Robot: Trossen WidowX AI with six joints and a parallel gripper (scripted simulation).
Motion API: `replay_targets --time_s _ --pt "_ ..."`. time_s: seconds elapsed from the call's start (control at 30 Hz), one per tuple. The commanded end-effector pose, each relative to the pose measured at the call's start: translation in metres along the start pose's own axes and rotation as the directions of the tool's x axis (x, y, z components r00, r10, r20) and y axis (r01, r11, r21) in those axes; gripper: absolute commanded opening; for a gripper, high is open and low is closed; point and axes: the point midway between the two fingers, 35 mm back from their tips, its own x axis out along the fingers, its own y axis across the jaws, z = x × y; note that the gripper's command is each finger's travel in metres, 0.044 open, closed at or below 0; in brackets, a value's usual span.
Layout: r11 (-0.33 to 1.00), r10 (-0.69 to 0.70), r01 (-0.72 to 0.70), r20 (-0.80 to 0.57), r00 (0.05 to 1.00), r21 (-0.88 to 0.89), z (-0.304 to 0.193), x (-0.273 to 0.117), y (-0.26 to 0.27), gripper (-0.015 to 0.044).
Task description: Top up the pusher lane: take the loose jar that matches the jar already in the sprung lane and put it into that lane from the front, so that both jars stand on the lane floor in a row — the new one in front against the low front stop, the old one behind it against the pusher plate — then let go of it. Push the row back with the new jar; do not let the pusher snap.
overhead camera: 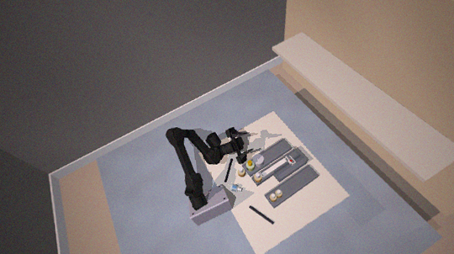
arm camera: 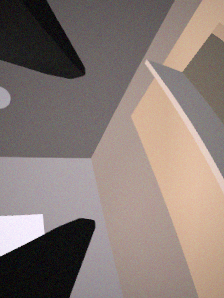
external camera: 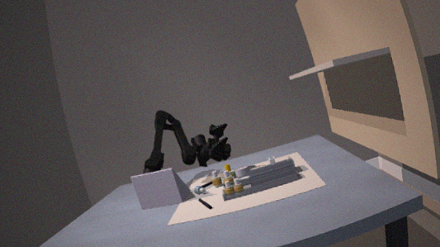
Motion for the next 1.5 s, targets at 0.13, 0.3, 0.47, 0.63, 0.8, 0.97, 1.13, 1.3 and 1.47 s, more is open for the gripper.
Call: replay_targets --time_s 0.13,0.3,0.47,0.63,0.8,0.97,1.13,1.3,1.47 --pt "0.997 0.002 -0.004 0.028 1.0 0.08 0.001 0.015 -0.004 0.044" --pt "0.991 0.103 -0.114 0.151 0.983 0.066 0.021 0.056 0.011 0.044" --pt "0.917 0.363 -0.394 0.286 0.887 0.058 0.028 0.09 0.054 0.044" --pt "0.659 0.671 -0.745 0.369 0.643 0.102 0.012 0.093 0.103 0.044" --pt "0.404 0.79 -0.897 0.426 0.441 0.18 0.0 0.082 0.122 0.044" --pt "0.131 0.855 -0.961 0.463 0.234 0.245 -0.014 0.061 0.132 0.044" --pt "-0.189 0.854 -0.928 0.521 0.007 0.322 -0.021 0.03 0.131 0.044" --pt "-0.467 0.798 -0.806 0.567 -0.206 0.365 -0.027 -0.003 0.121 0.044" --pt "-0.642 0.719 -0.666 0.6 -0.351 0.38 -0.029 -0.029 0.104 0.044"
